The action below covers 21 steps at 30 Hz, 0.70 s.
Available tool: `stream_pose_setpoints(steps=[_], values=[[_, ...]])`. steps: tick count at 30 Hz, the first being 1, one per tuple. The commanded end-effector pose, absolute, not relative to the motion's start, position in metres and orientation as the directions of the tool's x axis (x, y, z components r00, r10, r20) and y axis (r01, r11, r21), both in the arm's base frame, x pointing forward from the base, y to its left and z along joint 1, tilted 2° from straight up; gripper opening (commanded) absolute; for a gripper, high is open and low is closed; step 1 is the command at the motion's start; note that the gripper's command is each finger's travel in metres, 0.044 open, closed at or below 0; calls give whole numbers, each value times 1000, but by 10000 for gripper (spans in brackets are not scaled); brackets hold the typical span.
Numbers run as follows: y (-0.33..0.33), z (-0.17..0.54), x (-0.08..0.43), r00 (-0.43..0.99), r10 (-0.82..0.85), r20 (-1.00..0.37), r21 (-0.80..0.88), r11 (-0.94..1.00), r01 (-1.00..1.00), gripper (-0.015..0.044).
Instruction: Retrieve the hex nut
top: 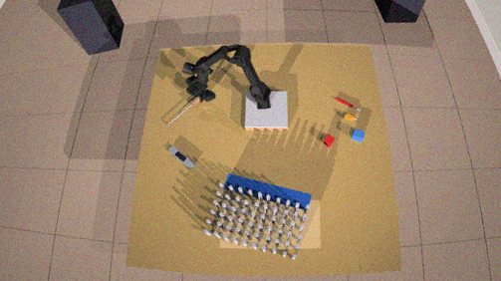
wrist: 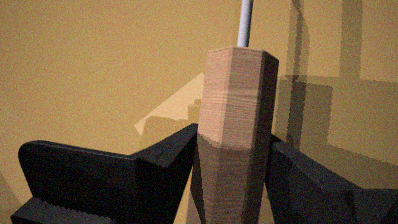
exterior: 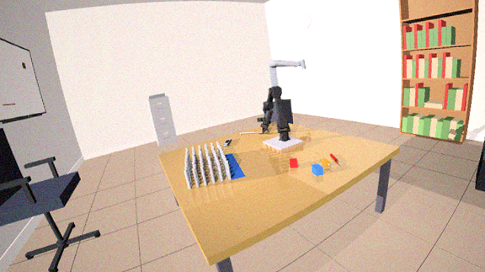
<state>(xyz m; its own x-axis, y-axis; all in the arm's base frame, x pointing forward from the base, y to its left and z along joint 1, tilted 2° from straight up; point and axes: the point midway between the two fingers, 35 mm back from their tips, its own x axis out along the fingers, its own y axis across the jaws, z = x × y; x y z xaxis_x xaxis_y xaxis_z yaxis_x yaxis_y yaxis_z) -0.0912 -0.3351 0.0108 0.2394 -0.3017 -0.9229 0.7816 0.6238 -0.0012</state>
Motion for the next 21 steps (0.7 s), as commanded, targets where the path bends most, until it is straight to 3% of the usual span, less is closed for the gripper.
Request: stream_pose_setpoints(steps=[1, 11, 21], values=[[-335, 7, -90, 247, -305, -920, 1, 627, 779, 0], [-332, -1, -89, 247, -305, -920, 1, 627, 779, 0], [-332, 2, -90, 239, -301, -923, -1, 624, 782, 262]])
